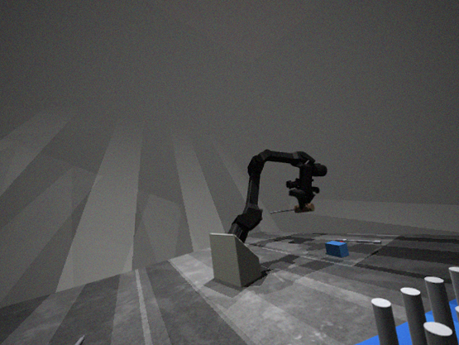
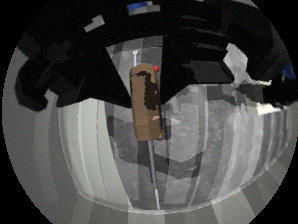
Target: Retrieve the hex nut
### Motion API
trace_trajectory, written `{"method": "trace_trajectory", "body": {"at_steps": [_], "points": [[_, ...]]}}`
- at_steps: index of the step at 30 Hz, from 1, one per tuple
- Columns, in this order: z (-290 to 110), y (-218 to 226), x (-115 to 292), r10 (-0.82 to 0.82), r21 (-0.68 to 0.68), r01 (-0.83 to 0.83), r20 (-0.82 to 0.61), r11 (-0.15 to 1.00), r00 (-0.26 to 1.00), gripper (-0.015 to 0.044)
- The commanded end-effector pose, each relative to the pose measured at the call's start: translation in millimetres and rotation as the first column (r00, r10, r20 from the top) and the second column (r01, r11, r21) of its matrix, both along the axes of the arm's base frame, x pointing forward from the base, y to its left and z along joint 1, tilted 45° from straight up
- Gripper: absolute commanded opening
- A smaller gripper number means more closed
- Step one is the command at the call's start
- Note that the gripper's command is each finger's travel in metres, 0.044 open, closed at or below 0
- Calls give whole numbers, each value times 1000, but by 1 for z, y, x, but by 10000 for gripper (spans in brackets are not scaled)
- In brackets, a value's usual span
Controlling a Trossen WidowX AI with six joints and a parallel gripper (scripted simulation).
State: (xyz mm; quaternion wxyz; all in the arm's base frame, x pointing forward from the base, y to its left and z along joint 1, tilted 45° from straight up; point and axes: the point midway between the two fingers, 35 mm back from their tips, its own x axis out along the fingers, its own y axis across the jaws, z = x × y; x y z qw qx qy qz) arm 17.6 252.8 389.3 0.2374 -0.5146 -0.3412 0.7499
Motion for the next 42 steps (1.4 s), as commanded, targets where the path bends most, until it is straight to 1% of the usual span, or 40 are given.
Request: {"method": "trace_trajectory", "body": {"at_steps": [1, 9, 13, 42], "points": [[9, -6, -14, 107, 66, -112, 73, 991, 992, 0], [19, -15, -37, 283, 153, -321, 225, 935, 932, 0], [22, -20, -46, 344, 182, -404, 290, 896, 893, 0], [14, -5, -44, 347, 183, -409, 294, 894, 891, 0]]}}
